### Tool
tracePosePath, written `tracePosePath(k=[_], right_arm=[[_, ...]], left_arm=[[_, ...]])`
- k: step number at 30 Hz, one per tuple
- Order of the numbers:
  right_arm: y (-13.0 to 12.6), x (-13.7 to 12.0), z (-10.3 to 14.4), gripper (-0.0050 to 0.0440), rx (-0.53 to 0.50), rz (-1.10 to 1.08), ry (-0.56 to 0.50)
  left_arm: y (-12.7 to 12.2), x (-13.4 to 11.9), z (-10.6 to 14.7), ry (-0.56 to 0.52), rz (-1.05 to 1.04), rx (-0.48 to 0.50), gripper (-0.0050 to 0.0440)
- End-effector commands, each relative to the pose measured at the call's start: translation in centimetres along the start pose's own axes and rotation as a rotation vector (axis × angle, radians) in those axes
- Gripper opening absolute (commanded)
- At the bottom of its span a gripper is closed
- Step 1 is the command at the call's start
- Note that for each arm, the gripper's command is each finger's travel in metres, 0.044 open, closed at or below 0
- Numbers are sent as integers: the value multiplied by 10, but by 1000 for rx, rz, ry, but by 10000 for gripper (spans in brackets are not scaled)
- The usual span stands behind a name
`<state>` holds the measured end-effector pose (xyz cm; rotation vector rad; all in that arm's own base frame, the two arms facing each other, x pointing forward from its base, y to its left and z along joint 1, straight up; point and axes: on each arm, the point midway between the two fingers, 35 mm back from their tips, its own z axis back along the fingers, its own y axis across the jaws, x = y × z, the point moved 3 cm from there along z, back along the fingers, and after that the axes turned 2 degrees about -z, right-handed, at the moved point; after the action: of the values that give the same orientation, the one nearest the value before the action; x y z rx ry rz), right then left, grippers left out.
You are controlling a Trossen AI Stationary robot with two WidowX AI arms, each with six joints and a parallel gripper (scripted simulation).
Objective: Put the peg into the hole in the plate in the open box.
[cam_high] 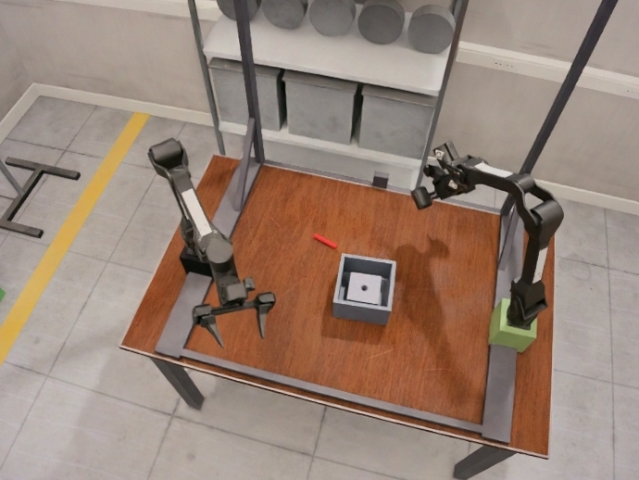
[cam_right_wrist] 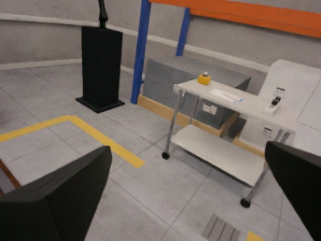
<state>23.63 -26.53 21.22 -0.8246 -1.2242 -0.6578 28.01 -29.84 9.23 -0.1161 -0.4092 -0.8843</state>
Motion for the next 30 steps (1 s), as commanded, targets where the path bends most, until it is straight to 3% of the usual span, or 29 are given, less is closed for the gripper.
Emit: tracePosePath(k=[1,21,24,30], right_arm=[[-1,7,1,440,-3,-4,-19],[2,4,5,440,10,5,-11],[8,1,14,440,43,25,8],[39,-12,50,440,179,111,97]], left_arm=[[1,8,10,-35,1,3,440],[7,6,9,-29,17,7,440],[27,-2,5,-11,72,23,440],[112,-31,0,26,295,96,440]])
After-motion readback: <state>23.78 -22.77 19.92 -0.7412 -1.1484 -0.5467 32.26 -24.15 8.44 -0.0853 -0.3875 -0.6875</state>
